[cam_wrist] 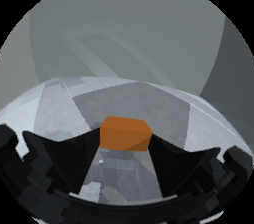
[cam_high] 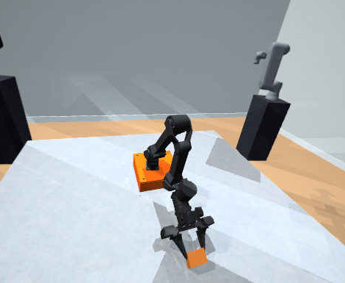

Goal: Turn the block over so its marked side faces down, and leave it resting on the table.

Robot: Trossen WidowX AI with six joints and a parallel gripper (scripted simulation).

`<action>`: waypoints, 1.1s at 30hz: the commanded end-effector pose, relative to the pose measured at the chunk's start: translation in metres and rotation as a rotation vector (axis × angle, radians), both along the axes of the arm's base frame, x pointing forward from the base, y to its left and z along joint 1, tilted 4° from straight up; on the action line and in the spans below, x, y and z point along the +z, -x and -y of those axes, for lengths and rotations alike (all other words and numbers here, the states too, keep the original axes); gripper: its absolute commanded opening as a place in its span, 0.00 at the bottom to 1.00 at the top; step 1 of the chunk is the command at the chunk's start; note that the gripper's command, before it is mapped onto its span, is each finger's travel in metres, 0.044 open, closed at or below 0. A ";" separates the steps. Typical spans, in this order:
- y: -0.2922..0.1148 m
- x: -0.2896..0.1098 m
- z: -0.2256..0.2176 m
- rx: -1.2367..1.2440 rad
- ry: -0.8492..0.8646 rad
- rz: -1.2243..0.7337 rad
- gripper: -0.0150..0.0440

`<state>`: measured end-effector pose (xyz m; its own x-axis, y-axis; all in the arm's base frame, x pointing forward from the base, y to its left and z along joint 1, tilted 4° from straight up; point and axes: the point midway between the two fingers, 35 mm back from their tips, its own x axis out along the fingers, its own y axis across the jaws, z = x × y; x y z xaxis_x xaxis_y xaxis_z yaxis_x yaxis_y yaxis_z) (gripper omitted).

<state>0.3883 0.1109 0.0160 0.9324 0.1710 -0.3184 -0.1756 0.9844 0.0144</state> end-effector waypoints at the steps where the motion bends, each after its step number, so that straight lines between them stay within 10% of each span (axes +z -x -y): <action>1: 0.000 0.001 0.001 -0.002 0.004 0.005 0.25; 4: 0.000 0.001 0.001 -0.002 0.004 0.005 0.25; 21: 0.000 0.001 0.001 -0.002 0.004 0.005 1.00; 33: 0.000 0.001 0.001 -0.002 0.004 0.005 1.00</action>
<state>0.3880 0.1106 0.0165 0.9336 0.1705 -0.3152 -0.1750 0.9845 0.0144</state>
